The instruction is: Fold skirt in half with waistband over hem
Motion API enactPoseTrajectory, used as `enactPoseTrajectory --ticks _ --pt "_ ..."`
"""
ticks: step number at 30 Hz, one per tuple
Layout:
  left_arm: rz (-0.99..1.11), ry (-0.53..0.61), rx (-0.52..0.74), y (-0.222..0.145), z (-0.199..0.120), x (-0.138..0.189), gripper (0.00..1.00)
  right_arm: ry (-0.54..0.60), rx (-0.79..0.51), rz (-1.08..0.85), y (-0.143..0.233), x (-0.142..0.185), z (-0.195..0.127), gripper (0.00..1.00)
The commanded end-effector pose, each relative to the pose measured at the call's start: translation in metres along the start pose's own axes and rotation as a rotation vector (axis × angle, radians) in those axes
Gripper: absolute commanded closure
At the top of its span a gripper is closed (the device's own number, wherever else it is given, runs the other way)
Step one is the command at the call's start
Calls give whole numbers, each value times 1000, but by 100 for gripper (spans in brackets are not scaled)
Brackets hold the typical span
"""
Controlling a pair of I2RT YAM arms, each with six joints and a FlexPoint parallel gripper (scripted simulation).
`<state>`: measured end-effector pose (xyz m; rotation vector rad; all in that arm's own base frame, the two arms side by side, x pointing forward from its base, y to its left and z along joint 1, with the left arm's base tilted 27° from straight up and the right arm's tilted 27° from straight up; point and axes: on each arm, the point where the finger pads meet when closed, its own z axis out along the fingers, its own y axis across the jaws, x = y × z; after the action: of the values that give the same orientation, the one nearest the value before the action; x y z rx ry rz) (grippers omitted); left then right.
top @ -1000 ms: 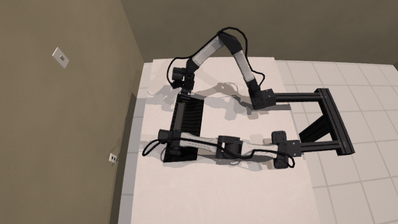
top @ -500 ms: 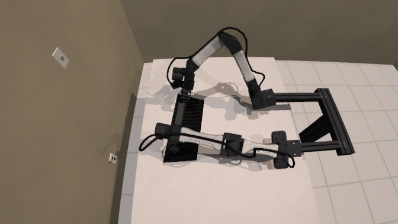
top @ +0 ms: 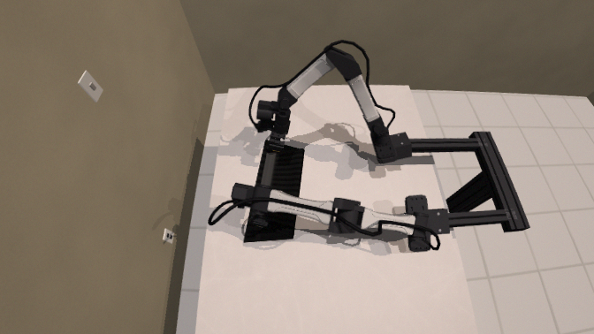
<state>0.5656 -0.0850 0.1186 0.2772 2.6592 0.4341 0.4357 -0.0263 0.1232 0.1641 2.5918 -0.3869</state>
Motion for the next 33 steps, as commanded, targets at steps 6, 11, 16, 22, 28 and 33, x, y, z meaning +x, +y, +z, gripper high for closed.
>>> enactPoseTrajectory --ticks 6,11,16,22,28,33 --pt "-13 -26 2 1 -11 -7 10 -9 0 3 2 -2 -4 10" --pt "-13 -26 2 1 -11 -7 10 -9 0 3 2 -2 -4 10" --pt "-13 -26 2 1 -11 -7 10 -9 0 3 2 -2 -4 10" --pt "-13 -26 2 1 -11 -7 10 -9 0 3 2 -2 -4 10" --pt "-13 -26 2 1 -11 -7 10 -9 0 3 2 -2 -4 10" --pt "-96 -182 -62 31 -27 20 10 -165 -5 -61 -17 26 -19 10"
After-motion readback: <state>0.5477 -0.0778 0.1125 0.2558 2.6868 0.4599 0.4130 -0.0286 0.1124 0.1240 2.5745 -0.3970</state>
